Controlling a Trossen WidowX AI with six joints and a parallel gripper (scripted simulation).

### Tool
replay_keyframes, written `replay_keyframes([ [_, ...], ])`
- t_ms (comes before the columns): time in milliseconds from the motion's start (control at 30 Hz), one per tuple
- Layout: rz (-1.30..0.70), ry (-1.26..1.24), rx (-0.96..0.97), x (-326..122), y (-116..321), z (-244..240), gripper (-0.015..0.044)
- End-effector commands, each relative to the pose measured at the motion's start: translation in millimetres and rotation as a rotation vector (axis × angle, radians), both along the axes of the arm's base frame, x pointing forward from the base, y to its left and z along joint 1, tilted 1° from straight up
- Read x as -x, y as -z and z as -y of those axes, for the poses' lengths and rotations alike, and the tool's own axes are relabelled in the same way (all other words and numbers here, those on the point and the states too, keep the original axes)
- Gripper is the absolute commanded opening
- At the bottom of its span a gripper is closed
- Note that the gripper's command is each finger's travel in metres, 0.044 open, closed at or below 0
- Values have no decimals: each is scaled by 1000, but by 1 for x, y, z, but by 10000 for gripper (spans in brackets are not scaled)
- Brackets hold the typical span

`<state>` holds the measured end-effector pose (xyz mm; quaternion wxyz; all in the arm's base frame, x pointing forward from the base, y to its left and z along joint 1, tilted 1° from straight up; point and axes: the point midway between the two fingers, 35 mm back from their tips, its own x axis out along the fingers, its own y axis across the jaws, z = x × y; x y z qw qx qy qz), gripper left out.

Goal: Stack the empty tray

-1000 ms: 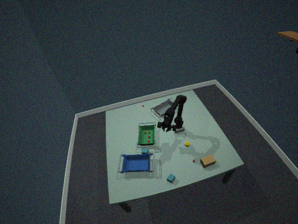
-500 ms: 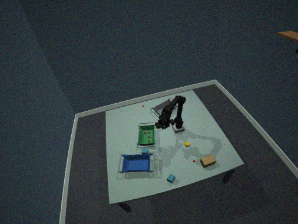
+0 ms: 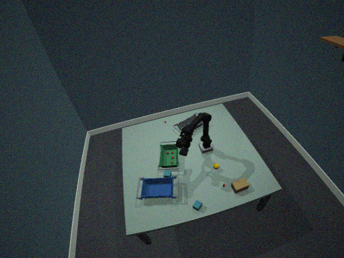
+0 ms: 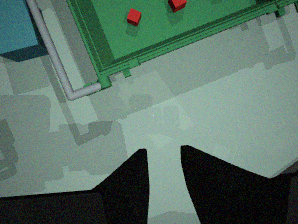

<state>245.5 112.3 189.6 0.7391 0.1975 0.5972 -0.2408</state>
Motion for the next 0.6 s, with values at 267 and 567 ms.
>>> replay_keyframes([
  [267, -155, -1233, 124, -74, 15, -17, 87],
  [567, -197, -1756, 172, -103, 29, -18, 87],
])
